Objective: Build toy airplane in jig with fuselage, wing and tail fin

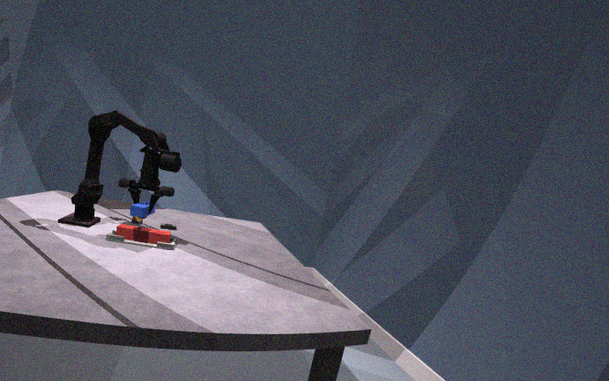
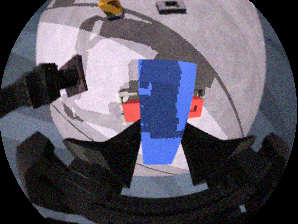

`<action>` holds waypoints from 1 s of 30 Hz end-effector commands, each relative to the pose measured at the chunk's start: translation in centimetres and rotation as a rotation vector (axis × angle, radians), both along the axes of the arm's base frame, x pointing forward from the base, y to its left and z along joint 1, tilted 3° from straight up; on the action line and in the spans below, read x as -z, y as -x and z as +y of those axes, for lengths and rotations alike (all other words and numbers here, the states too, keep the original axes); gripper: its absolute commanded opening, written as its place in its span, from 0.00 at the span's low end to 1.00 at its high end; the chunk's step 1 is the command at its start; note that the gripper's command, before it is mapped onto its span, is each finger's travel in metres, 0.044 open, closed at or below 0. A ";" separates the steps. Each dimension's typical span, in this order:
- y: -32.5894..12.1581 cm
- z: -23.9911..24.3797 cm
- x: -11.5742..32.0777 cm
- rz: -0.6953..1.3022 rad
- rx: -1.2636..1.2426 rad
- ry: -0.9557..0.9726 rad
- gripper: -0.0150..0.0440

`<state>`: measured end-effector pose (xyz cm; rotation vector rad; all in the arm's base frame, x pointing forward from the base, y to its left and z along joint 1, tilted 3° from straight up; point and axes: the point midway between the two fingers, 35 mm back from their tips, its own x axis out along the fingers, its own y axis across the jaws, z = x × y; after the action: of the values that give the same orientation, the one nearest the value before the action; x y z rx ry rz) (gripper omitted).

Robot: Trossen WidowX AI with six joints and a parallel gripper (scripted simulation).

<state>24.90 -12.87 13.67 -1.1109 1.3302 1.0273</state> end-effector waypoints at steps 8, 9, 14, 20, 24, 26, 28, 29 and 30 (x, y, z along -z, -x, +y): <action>1.3 -1.2 0.1 -0.006 -0.104 0.006 0.39; 1.3 -1.2 0.1 -0.006 -0.104 0.006 0.43; 1.3 -1.2 0.1 -0.006 -0.104 0.006 0.59; 1.3 -1.2 0.1 -0.006 -0.104 0.006 0.59; 1.3 -1.2 0.1 -0.006 -0.104 0.006 0.59; 1.3 -1.2 0.1 -0.006 -0.104 0.006 0.59; 1.3 -1.2 0.1 -0.006 -0.104 0.006 0.59; 1.3 -1.2 0.1 -0.006 -0.104 0.006 0.59; 1.3 -1.2 0.1 -0.006 -0.104 0.006 0.59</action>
<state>23.58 -14.08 13.51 -1.1907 1.2872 1.0982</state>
